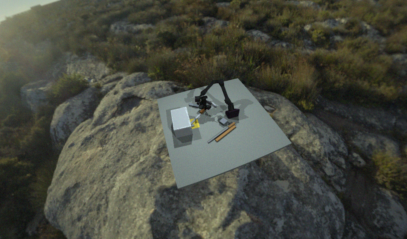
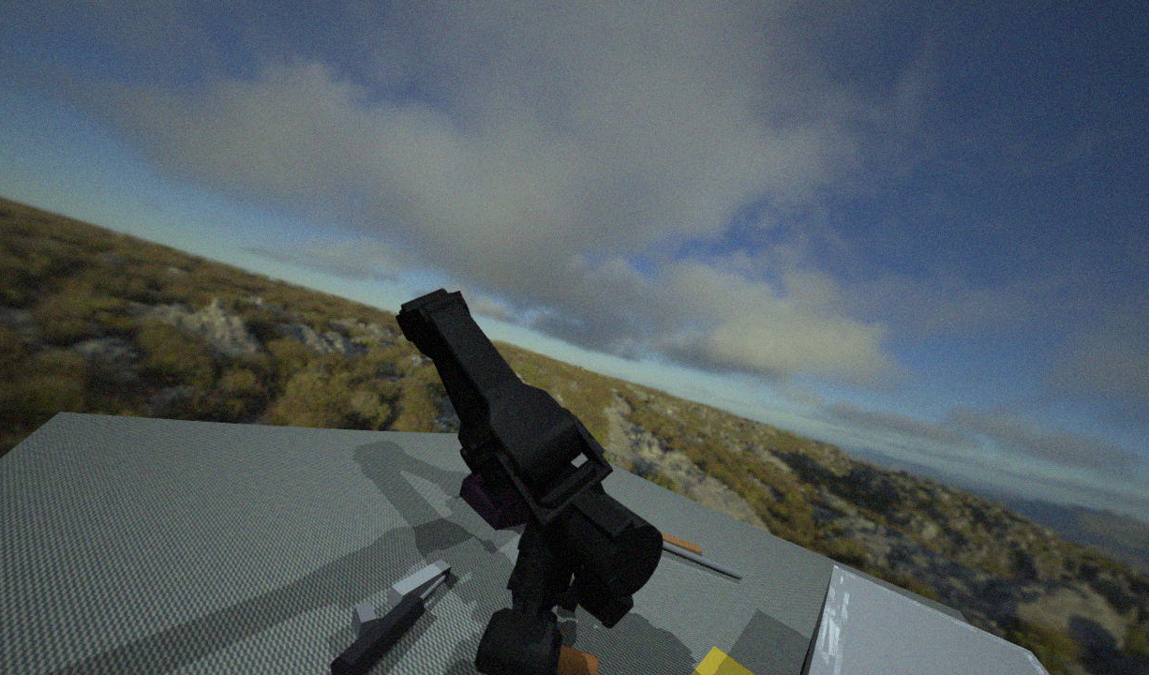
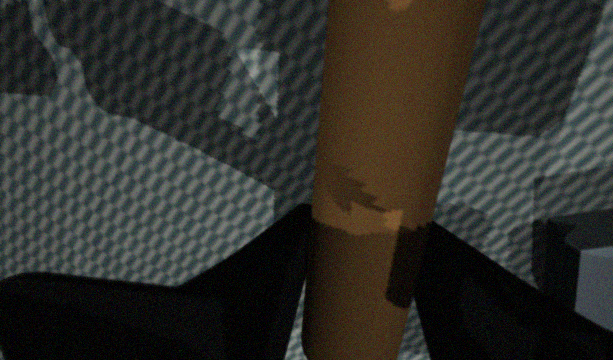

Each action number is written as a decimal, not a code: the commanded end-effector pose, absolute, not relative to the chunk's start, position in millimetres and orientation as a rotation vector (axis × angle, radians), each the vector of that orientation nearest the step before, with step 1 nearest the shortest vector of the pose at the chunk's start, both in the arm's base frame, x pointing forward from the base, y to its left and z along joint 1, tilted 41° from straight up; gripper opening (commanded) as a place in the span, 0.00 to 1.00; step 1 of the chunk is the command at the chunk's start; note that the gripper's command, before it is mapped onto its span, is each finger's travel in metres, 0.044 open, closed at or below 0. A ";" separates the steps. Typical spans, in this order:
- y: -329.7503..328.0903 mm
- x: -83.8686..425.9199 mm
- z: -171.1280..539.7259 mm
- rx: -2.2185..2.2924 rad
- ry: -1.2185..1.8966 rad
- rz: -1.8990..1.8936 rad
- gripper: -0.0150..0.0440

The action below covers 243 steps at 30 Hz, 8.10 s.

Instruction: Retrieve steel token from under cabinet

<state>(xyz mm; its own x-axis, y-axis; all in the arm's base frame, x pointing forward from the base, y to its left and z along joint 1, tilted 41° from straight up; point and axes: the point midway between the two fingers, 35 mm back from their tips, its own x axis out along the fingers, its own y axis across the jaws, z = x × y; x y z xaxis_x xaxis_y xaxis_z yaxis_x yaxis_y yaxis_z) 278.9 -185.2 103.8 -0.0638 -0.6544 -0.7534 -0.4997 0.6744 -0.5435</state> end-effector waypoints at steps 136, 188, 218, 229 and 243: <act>-211.6 252.5 133.6 -0.947 1.720 -0.156 0.25; -213.3 254.0 130.7 -0.950 1.715 -0.162 0.45; -203.1 278.4 119.2 -0.939 1.715 -0.164 0.25; -197.5 291.8 113.1 -0.938 1.715 -0.164 0.25; -190.5 308.9 105.6 -0.936 1.714 -0.164 0.25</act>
